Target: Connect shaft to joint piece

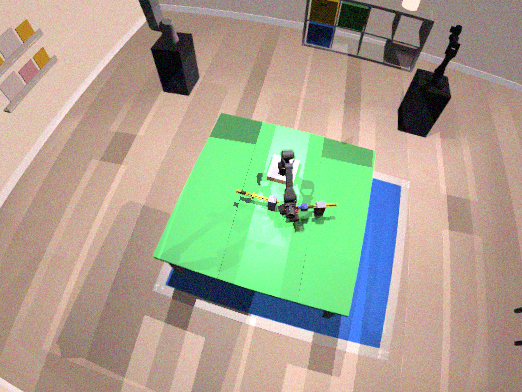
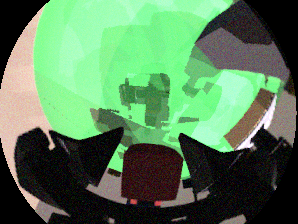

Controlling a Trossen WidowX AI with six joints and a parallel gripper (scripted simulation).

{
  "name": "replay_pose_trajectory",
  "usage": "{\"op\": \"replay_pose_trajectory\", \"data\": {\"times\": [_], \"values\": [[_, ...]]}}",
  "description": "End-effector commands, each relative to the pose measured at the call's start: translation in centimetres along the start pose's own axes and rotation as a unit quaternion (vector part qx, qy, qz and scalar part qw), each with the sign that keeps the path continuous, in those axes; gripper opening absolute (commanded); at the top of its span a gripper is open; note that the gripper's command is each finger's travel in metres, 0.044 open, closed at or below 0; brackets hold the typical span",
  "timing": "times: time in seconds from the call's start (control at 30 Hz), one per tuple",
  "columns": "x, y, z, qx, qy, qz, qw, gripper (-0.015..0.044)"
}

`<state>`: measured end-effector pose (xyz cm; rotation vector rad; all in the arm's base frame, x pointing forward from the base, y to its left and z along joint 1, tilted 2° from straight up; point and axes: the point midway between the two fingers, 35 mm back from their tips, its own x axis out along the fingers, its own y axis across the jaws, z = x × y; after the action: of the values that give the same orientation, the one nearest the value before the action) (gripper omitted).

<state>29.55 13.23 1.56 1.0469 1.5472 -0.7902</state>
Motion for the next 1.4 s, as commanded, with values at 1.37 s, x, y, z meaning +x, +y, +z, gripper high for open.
{"op": "replay_pose_trajectory", "data": {"times": [1.37], "values": [[0.15,-0.01,-0.08,0.002,0.002,0.000,1.000,0.0182]]}}
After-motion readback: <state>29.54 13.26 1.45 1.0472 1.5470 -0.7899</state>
